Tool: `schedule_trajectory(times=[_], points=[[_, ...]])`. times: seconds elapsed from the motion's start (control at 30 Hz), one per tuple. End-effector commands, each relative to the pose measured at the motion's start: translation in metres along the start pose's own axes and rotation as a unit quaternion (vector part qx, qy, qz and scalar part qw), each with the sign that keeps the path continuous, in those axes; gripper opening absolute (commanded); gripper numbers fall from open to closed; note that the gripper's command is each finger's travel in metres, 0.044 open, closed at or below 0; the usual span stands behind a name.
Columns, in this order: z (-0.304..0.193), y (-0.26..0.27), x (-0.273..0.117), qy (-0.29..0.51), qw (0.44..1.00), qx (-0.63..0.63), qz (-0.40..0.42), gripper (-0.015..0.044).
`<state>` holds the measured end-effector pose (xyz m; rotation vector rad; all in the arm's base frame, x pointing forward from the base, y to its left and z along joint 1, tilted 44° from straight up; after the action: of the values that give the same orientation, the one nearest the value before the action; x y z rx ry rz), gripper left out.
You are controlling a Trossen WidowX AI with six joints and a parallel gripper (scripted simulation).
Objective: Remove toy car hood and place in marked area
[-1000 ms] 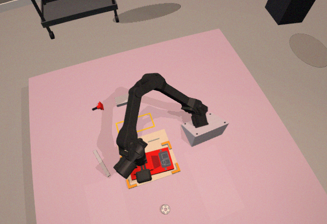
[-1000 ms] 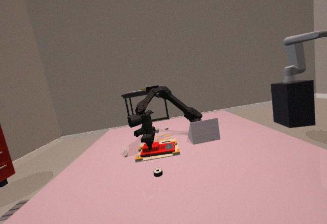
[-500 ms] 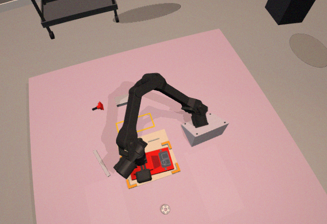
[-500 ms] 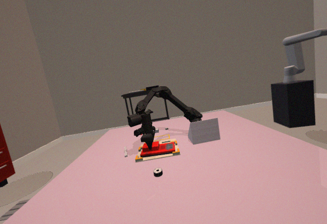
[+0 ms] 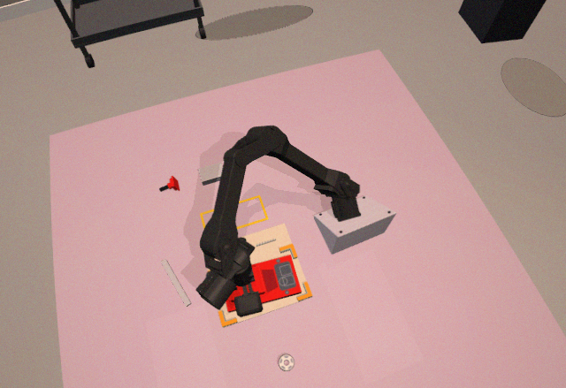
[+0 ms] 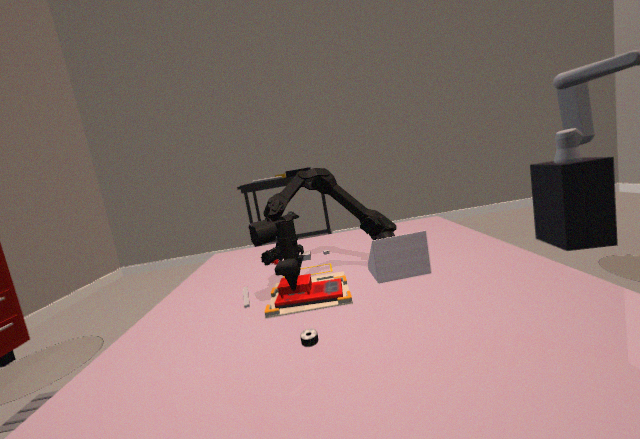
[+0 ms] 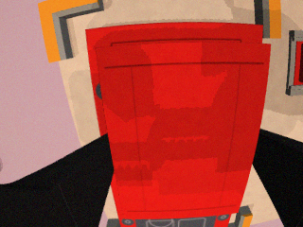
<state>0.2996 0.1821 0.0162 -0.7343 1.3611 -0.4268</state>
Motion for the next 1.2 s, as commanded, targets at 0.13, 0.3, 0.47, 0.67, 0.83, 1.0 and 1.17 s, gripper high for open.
schedule_trajectory(times=[0.13,0.3,0.47,0.67,0.83,1.0,1.17], points=[[0.0,0.0,-0.006,0.001,1.0,0.002,0.002,0.0],[0.0,0.0,-0.009,0.001,1.0,0.002,0.002,0.0],[0.0,0.0,-0.013,0.001,1.0,0.002,0.002,0.0],[0.0,0.0,-0.02,0.001,1.0,0.002,0.002,0.0],[0.001,0.001,-0.039,0.001,1.0,0.001,0.003,0.0],[0.0,0.0,-0.058,0.001,1.0,0.001,0.003,0.0],[0.001,-0.006,-0.053,-0.001,1.0,-0.001,0.002,0.0]])
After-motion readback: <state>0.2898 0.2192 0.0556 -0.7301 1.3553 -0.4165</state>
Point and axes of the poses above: the point midway between the two fingers, 35 mm back from their tips, its own x axis out along the fingers, its own y axis across the jaws, z = x × y, the point moved 7 cm from there along -x, back along the fingers, and after that the axes turned 6 degrees about -x, right-handed, at the moved point
